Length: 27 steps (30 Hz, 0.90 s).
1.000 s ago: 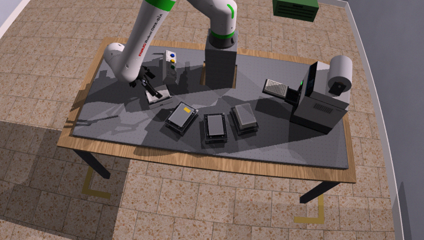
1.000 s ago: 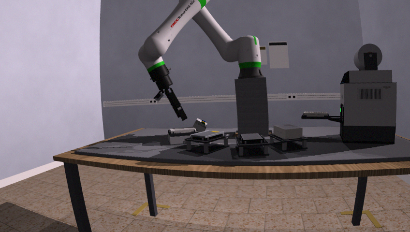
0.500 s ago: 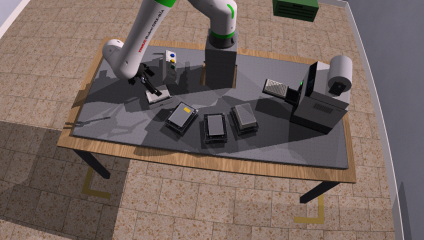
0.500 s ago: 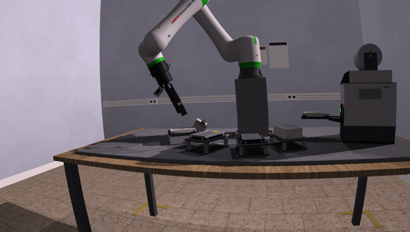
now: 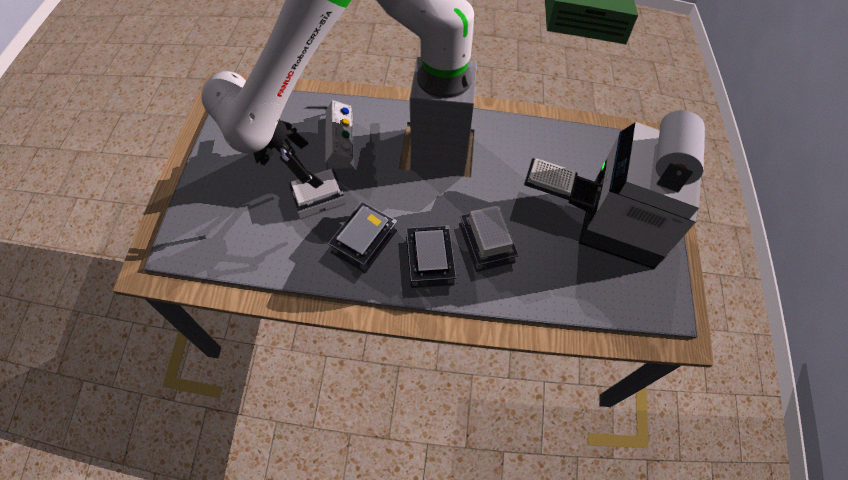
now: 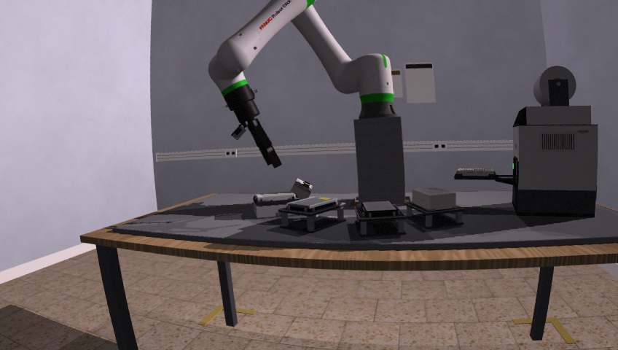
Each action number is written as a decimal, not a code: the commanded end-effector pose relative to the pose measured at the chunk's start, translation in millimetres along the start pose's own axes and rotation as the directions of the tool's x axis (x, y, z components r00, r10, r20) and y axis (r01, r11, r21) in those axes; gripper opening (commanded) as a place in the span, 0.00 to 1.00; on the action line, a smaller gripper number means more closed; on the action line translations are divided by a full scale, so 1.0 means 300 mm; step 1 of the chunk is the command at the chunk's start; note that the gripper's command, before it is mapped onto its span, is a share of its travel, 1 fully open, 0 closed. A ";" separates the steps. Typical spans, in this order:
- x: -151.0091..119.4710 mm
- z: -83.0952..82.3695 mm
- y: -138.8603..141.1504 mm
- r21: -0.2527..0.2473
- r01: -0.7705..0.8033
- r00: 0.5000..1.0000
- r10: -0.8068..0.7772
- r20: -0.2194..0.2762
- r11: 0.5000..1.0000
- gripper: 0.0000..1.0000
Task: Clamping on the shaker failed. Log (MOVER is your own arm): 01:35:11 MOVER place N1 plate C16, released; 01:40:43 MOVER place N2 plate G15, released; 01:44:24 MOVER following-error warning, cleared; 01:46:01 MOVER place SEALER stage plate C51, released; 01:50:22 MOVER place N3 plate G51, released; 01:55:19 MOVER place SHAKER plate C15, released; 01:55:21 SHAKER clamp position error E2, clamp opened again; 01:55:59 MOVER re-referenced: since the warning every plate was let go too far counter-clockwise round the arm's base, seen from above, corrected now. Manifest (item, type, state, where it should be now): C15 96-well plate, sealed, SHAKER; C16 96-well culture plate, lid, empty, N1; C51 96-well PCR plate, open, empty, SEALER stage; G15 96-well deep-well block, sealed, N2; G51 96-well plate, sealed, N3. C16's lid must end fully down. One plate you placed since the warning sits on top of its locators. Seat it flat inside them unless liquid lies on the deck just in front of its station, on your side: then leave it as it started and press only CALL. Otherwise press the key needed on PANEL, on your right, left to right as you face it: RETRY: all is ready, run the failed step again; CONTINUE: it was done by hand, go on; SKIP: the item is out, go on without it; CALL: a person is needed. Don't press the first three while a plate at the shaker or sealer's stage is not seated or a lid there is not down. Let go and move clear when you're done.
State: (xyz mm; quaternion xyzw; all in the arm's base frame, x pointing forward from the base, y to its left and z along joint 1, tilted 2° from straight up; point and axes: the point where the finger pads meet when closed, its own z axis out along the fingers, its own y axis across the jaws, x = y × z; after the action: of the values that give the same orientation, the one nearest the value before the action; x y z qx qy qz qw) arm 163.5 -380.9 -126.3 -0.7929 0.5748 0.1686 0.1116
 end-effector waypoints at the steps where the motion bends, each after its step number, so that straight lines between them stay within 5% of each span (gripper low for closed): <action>1: -0.008 -0.023 0.000 0.000 0.000 1.000 0.000 -0.002 1.000 1.00; 10: -0.021 -0.051 0.000 0.000 0.000 1.000 0.000 -0.002 1.000 1.00; 11: -0.032 -0.046 -0.011 -0.008 0.018 1.000 -0.018 -0.002 1.000 0.10; 27: -0.193 0.030 -0.163 -0.125 0.268 0.963 -0.268 0.016 0.955 0.10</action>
State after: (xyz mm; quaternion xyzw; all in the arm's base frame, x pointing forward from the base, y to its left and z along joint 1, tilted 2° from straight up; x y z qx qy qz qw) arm 185.9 -323.5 -112.6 -0.8568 0.4724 0.1860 0.0897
